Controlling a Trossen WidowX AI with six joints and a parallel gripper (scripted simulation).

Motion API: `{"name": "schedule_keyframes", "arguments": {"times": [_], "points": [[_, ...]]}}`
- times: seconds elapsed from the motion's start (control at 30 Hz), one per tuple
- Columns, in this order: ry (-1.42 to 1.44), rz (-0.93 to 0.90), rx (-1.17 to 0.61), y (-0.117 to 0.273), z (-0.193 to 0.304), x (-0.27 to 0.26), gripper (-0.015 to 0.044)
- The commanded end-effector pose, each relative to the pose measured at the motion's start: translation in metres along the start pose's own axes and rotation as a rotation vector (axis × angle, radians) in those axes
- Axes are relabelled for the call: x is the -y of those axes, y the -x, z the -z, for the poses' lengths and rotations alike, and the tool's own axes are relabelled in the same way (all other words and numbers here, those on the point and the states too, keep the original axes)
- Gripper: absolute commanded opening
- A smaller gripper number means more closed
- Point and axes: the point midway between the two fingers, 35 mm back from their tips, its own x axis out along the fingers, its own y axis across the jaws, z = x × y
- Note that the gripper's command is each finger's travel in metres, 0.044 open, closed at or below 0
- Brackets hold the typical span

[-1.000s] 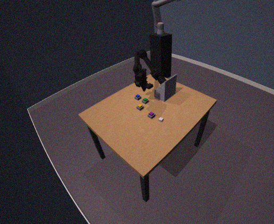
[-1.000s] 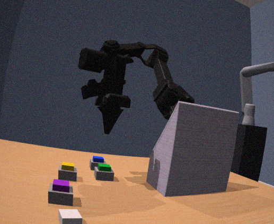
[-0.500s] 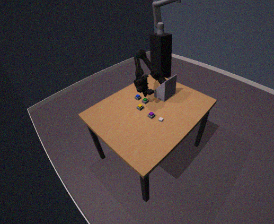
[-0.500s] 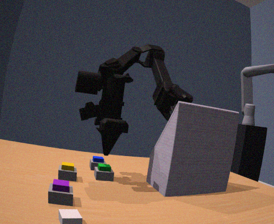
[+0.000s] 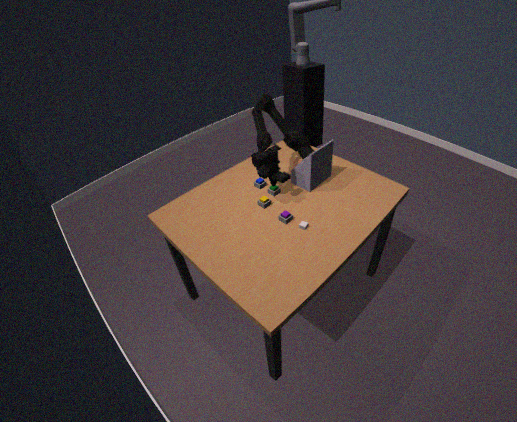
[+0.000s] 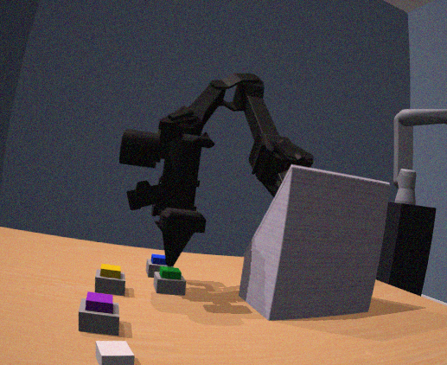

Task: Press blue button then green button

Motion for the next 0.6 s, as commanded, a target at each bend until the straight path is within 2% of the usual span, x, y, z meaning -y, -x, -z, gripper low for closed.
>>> {"name": "schedule_keyframes", "arguments": {"times": [0.0, 0.57], "points": [[0.011, 0.0, -0.004, -0.0069, 0.0016, -0.0008, 0.002], [0.011, 0.003, -0.004, -0.0152, 0.0024, -0.0001, 0.002]]}}
